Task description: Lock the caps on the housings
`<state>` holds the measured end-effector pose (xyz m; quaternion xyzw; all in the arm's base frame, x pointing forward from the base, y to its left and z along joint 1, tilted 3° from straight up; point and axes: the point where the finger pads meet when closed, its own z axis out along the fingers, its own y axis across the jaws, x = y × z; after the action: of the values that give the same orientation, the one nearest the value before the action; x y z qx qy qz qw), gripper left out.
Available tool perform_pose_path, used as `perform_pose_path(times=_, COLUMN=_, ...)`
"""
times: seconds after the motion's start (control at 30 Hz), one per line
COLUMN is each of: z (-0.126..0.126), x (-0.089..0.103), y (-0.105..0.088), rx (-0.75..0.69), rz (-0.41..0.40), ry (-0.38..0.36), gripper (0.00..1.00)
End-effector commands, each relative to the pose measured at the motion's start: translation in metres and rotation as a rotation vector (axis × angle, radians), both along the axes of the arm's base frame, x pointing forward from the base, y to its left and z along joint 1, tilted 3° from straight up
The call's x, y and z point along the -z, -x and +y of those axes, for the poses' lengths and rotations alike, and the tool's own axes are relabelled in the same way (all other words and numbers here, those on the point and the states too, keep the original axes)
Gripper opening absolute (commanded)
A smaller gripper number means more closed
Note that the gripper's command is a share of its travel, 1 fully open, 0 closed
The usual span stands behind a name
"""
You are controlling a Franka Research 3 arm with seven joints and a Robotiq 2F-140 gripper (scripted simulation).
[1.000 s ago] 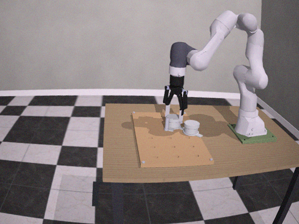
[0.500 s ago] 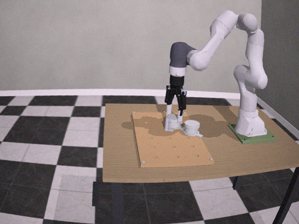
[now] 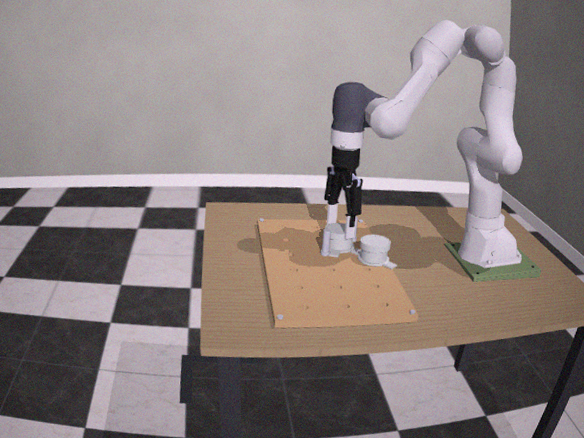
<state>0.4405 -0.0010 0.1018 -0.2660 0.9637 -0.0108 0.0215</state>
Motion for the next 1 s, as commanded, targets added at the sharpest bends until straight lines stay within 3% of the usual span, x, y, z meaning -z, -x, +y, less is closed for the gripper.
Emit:
perform_pose_path(times=0.0, z=-0.0005, x=0.0007, y=-0.0023, rx=0.182, rz=-0.011, ry=0.0, gripper=0.1)
perform_pose_path(times=0.37, z=-0.0005, x=0.0007, y=-0.0022, rx=0.343, rz=-0.013, ry=-0.009, gripper=0.1)
perform_pose_path(times=0.97, z=-0.0005, x=0.0007, y=-0.0022, rx=0.352, rz=-0.013, ry=-0.009, gripper=0.1)
